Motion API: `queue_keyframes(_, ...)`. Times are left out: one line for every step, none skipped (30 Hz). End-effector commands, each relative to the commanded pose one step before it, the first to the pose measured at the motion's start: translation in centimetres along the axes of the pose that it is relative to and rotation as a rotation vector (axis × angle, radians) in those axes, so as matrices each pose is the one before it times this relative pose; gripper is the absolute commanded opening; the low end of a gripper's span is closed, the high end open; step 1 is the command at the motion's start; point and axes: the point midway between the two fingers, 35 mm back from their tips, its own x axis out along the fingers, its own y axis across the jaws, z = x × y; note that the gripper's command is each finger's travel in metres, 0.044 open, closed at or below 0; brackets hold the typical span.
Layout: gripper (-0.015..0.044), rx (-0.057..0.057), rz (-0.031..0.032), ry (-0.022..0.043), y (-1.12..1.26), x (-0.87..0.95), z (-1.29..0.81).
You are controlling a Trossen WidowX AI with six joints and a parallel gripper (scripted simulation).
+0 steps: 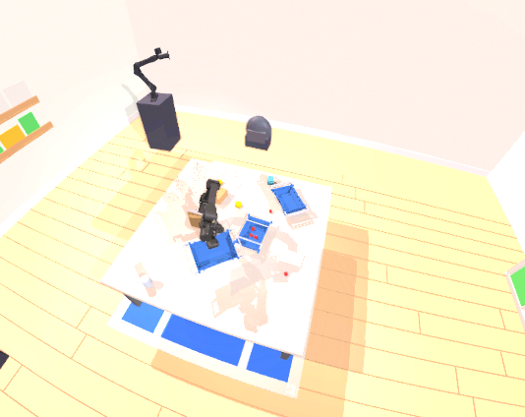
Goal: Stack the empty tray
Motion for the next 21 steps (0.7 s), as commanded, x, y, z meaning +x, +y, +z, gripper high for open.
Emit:
queue_keyframes(0.0,-0.074,-0.02581,0.00239,-0.18,-0.966,2.867)
queue_keyframes(0.0,-0.0143,-0.00084,0.00002,-0.04,-0.054,0.602)
queue_keyframes(0.0,-0.0143,-0.00077,-0.00005,-0.04,-0.048,0.603)
queue_keyframes(0.0,-0.0143,-0.00071,-0.00013,-0.041,-0.043,0.604)
queue_keyframes(0.0,-0.0144,-0.00064,-0.0002,-0.041,-0.038,0.605)
queue_keyframes(0.0,-0.0144,-0.00058,-0.00028,-0.042,-0.032,0.605)
queue_keyframes(0.0,-0.0144,-0.00052,-0.00035,-0.042,-0.027,0.606)
queue_keyframes(0.0,-0.0145,-0.00045,-0.00043,-0.042,-0.021,0.607)
queue_keyframes(0.0,-0.0145,-0.00039,-0.0005,-0.043,-0.016,0.607)
queue_keyframes(0.0,-0.0145,-0.00033,-0.00058,-0.043,-0.011,0.607)
queue_keyframes(0.0,-0.0146,-0.00027,-0.00066,-0.043,-0.005,0.608)
queue_keyframes(0.0,-0.0146,-0.00021,-0.00074,-0.043,0.0,0.608)
queue_keyframes(0.0,-0.0146,-0.00015,-0.00082,-0.044,0.005,0.608)
queue_keyframes(0.0,-0.0146,-0.00008,-0.0009,-0.044,0.01,0.608)
queue_keyframes(0.0,-0.0147,-0.00003,-0.00098,-0.044,0.015,0.609)
queue_keyframes(0.0,-0.0147,0.00003,-0.00106,-0.044,0.021,0.609)
queue_keyframes(0.0,-0.0147,0.00009,-0.00115,-0.044,0.026,0.609)
queue_keyframes(0.0,-0.0147,0.00015,-0.00123,-0.044,0.031,0.609)
queue_keyframes(0.0,-0.0148,0.00021,-0.00131,-0.044,0.036,0.608)
queue_keyframes(0.0,-0.0148,0.00027,-0.0014,-0.044,0.041,0.608)
queue_keyframes(0.0,-0.0148,0.00032,-0.00148,-0.044,0.046,0.608)
